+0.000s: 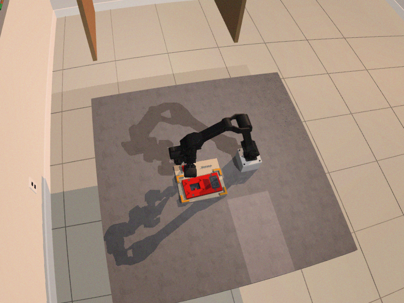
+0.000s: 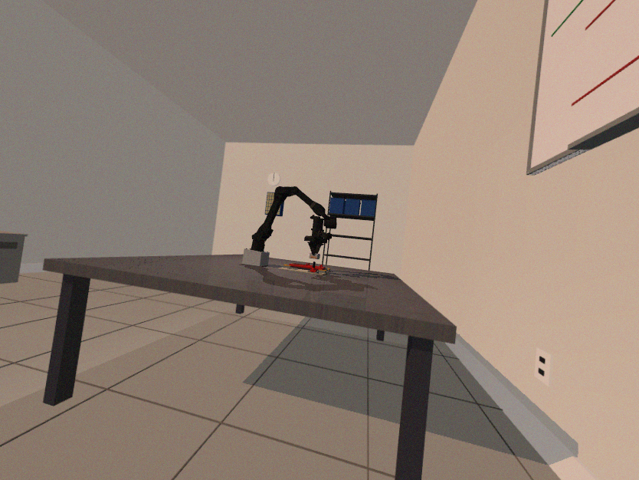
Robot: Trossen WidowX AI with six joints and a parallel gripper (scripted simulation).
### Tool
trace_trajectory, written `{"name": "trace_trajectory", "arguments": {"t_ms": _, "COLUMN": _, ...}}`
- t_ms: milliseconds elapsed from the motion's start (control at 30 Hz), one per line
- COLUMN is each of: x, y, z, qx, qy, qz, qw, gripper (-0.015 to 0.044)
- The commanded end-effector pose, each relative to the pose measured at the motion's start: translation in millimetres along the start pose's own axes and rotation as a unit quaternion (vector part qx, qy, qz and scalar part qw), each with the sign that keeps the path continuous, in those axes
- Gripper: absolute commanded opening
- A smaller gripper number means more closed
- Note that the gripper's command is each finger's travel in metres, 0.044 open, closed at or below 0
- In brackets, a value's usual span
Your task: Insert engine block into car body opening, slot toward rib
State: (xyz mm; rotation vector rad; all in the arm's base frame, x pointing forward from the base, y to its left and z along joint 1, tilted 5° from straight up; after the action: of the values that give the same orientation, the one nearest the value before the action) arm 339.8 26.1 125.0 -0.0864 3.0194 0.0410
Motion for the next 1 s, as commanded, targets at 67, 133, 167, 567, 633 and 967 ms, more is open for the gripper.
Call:
{"name": "trace_trajectory", "arguments": {"t_ms": 67, "x": 2, "y": 19, "z": 10, "qx": 0.001, "qy": 0.006, "qz": -0.024, "qw": 1.000, "gripper": 0.0000}}
{"name": "trace_trajectory", "arguments": {"t_ms": 133, "x": 3, "y": 25, "z": 12, "qx": 0.000, "qy": 0.006, "qz": -0.033, "qw": 0.999, "gripper": 0.0000}}
{"name": "trace_trajectory", "arguments": {"t_ms": 167, "x": 3, "y": 28, "z": 13, "qx": 0.000, "qy": 0.006, "qz": -0.038, "qw": 0.999, "gripper": 0.0000}}
{"name": "trace_trajectory", "arguments": {"t_ms": 567, "x": 9, "y": 65, "z": 24, "qx": -0.002, "qy": 0.006, "qz": -0.085, "qw": 0.996, "gripper": 0.0000}}
{"name": "trace_trajectory", "arguments": {"t_ms": 633, "x": 10, "y": 71, "z": 25, "qx": -0.003, "qy": 0.006, "qz": -0.093, "qw": 0.996, "gripper": 0.0000}}
{"name": "trace_trajectory", "arguments": {"t_ms": 967, "x": 15, "y": 87, "z": 30, "qx": -0.004, "qy": 0.005, "qz": -0.116, "qw": 0.993, "gripper": 0.0079}}
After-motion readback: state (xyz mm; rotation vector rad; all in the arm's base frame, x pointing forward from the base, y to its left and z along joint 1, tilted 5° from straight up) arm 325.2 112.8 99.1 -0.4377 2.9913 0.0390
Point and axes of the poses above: the point midway between the two fingers, 35 mm back from their tips, its own z axis out along the fingers, its own y axis across the jaws, x = y × z, the point moved 4 cm from there along -z, back along the fingers, and after that the axes turned 11 degrees about -z, right-handed, at the moved point
